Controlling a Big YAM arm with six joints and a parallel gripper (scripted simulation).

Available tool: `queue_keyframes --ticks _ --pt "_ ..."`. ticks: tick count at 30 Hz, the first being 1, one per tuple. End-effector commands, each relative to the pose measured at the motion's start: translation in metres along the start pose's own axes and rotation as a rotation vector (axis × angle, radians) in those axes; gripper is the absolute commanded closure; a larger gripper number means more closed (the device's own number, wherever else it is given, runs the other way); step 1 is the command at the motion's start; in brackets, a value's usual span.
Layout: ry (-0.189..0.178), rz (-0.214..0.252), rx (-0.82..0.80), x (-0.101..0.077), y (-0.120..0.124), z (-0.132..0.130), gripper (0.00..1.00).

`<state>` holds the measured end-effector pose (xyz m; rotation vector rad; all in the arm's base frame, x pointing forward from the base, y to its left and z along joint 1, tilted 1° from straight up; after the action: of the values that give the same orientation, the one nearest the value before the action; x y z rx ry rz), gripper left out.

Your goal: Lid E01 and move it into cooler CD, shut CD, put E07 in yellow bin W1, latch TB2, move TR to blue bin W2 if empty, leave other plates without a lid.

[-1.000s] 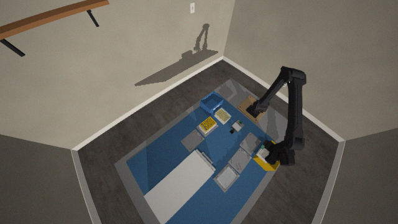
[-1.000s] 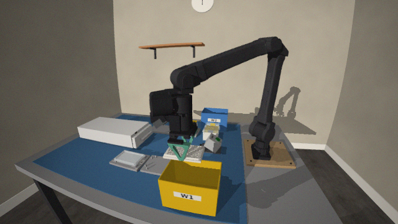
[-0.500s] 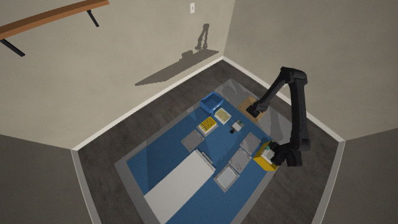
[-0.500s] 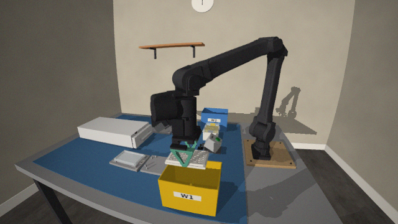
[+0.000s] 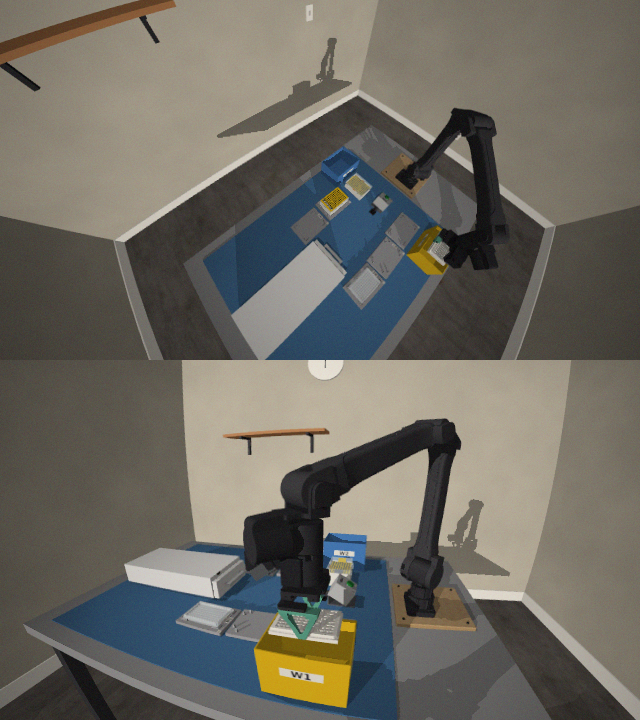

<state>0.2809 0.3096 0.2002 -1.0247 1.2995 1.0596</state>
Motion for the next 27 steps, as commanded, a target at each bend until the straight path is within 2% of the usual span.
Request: queue_keyframes --ticks 1,2,5,6,7,19,20,27 --pt "-0.044 -0.027 0.021 -0.02 0.0 0.023 1.0" --pt "-0.033 -0.021 0.021 -0.016 0.003 0.02 1.0" --pt "-0.04 -0.024 0.021 -0.017 0.001 0.014 1.0" --pt "-0.026 -0.019 0.044 -0.014 -0.003 0.01 1.0" --pt "-0.04 -0.024 0.021 -0.017 0.0 0.014 1.0" --pt "-0.04 -0.024 0.021 -0.017 0.0 0.014 1.0" --pt "-0.04 -0.024 0.021 -0.017 0.0 0.014 0.0" --pt "-0.04 -0.024 0.021 -0.017 0.0 0.014 0.0"
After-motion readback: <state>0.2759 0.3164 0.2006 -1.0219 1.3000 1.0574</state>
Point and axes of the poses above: the point where the finger pads meet when closed, its own x axis out along the fingers, its own z axis across the jaws, y = z × x, the point moved 6 cm from there along -x, back along the fingers, and after that the axes turned 14 degrees about x, right-handed, at the moved point
